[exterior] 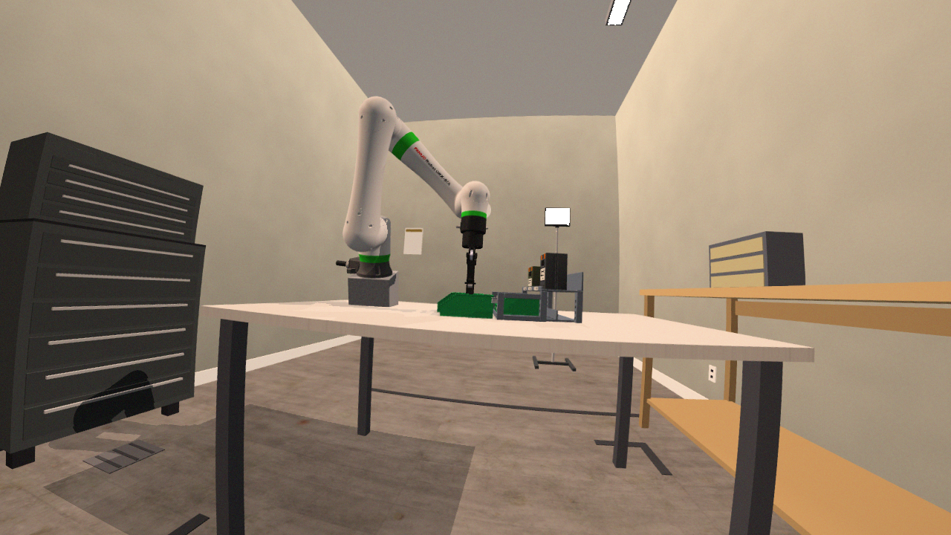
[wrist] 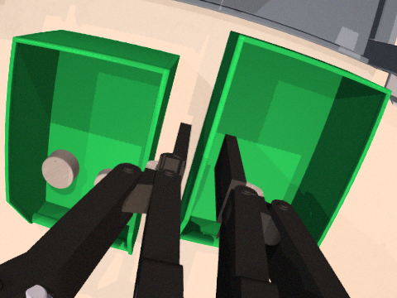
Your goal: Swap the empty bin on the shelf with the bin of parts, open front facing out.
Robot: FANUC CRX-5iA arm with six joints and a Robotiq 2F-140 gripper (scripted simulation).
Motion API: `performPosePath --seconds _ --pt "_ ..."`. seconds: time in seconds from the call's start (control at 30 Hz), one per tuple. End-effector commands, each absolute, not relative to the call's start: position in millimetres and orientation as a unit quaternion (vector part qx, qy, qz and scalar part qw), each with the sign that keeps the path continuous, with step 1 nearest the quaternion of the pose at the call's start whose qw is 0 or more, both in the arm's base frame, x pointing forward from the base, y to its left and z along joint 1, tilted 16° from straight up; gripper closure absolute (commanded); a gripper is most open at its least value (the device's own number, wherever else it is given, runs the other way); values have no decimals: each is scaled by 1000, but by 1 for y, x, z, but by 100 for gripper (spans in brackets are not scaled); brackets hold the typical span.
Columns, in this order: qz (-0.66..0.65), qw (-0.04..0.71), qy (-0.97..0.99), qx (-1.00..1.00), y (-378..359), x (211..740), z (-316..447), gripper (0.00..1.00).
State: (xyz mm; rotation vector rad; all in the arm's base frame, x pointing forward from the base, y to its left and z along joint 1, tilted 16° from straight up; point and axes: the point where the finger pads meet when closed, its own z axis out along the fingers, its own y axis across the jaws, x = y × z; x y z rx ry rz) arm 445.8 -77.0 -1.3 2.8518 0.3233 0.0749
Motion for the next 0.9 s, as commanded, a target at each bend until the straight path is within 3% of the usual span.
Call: performPosePath --seconds 0.0,0.1,0.13,0.87 --pt "27 135 112 984 -77 446 -1 76" --pt "27 135 112 984 -77 446 -1 76" --pt "27 135 112 984 -77 446 -1 90" --pt "27 135 112 984 -77 446 -1 90"
